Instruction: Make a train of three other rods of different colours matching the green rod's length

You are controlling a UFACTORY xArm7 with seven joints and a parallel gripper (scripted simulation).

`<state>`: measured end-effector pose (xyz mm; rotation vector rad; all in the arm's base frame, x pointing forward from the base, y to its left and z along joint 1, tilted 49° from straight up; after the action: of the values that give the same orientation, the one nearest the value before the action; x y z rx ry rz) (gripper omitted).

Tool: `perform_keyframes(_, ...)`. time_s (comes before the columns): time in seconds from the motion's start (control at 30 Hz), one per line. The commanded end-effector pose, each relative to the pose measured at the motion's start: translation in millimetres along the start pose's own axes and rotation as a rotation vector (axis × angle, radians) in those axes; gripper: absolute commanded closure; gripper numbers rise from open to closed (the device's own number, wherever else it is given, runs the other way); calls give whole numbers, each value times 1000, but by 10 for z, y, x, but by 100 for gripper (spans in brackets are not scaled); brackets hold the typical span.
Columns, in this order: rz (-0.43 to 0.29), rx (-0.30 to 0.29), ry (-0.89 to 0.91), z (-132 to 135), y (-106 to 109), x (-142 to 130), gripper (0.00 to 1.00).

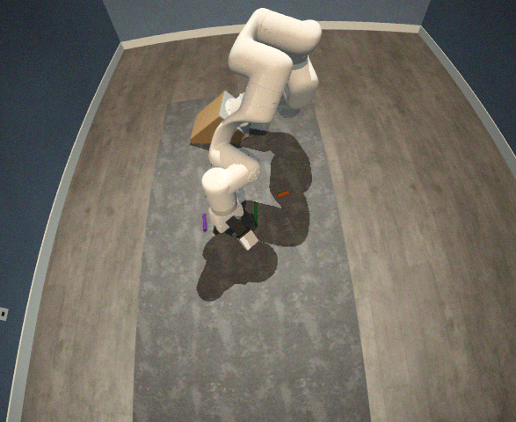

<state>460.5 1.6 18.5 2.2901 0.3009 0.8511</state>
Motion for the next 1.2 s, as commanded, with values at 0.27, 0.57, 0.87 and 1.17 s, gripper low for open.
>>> perform_keyframes(0.27, 2, -4, -1, 14, -69, 2, 76)
perform_keyframes(0.57, 2, -4, -1, 14, -92, 2, 76)
perform_keyframes(0.87, 2, -4, -1, 14, -92, 2, 76)
perform_keyframes(1.17, 2, -4, -1, 14, -92, 2, 76)
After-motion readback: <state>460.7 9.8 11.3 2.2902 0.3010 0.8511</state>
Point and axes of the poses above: the point where the finger pads meet when closed, its own y axis back along the fingers, its own z axis across the jaws, x = y × z, the point moved 7 cm from there along y, back along the fingers, and after that the axes turned 6 degrees about -y, right-handed, at the moved point
